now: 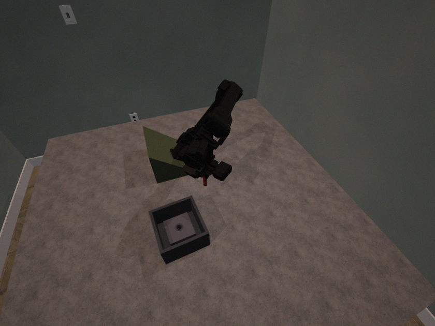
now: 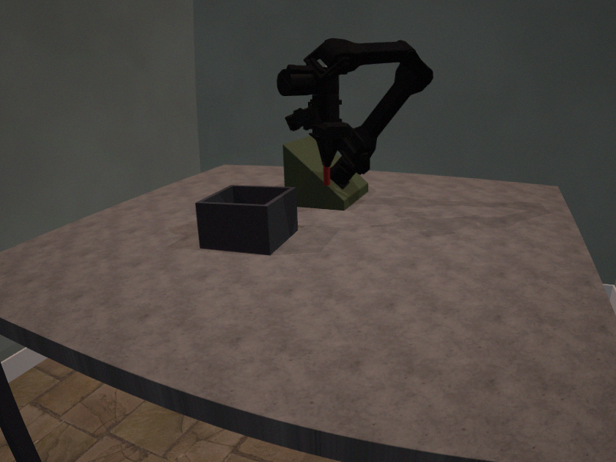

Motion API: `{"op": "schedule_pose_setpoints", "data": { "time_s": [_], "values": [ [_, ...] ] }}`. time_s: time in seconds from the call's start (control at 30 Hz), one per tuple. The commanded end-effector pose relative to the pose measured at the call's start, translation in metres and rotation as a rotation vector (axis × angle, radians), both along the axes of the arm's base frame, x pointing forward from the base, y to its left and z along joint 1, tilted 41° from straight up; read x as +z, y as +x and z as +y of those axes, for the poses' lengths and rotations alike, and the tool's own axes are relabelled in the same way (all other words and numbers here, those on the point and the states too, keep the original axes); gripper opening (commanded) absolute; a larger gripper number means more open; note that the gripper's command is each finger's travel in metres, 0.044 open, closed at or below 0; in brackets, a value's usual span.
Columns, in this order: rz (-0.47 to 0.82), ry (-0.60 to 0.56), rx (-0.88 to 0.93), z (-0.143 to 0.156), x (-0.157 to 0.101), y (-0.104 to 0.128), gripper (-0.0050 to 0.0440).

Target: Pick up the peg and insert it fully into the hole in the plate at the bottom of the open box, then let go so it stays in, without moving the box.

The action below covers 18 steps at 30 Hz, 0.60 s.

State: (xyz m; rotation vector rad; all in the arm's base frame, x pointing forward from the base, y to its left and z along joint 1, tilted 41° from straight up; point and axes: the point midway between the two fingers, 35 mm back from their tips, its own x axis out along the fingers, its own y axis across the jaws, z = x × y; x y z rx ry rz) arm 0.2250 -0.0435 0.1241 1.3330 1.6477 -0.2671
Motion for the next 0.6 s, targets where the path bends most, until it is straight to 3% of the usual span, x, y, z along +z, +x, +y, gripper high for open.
{"op": "schedule_pose_setpoints", "data": {
  "time_s": [0.0, 0.57],
  "values": [
    [0.004, 0.001, 0.005, -0.012, -0.003, 0.007, 0.0],
    [0.005, 0.017, 0.011, -0.04, -0.017, 0.022, 0.0]
  ]
}}
